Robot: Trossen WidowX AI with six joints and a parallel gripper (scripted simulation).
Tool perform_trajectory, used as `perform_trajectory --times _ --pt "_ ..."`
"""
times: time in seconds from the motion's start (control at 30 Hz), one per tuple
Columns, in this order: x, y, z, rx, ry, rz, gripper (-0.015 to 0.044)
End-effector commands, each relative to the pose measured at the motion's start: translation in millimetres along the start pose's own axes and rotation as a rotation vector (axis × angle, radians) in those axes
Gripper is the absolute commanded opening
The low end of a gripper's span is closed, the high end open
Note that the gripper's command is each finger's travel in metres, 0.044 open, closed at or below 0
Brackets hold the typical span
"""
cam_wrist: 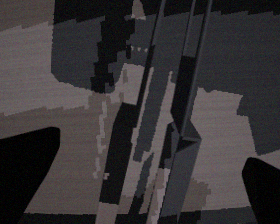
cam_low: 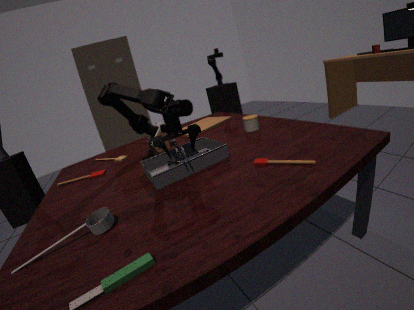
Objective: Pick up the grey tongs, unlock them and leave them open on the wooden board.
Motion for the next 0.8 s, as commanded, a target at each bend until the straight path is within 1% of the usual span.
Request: perform_trajectory --times 0.0,0.33,0.73,0.77 --pt "9.7 1.4 2.1 -0.007 -0.003 0.009 0.044" --pt "20.0 2.4 2.9 -0.007 -0.002 0.011 0.044" --pt "16.1 1.5 1.2 0.0 -0.001 0.003 0.0125" --pt "16.1 1.5 1.2 0.0 -0.001 0.003 0.0118"
Point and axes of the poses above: the point midway between the two fingers, 35 mm back from their tips, its own x axis out along the fingers, its own y axis across the jaws, z = x × y, the point moved 1 cm from there along -x, back along the fingers, and after that the axes turned 11 degrees about x, right-handed, at the moved point
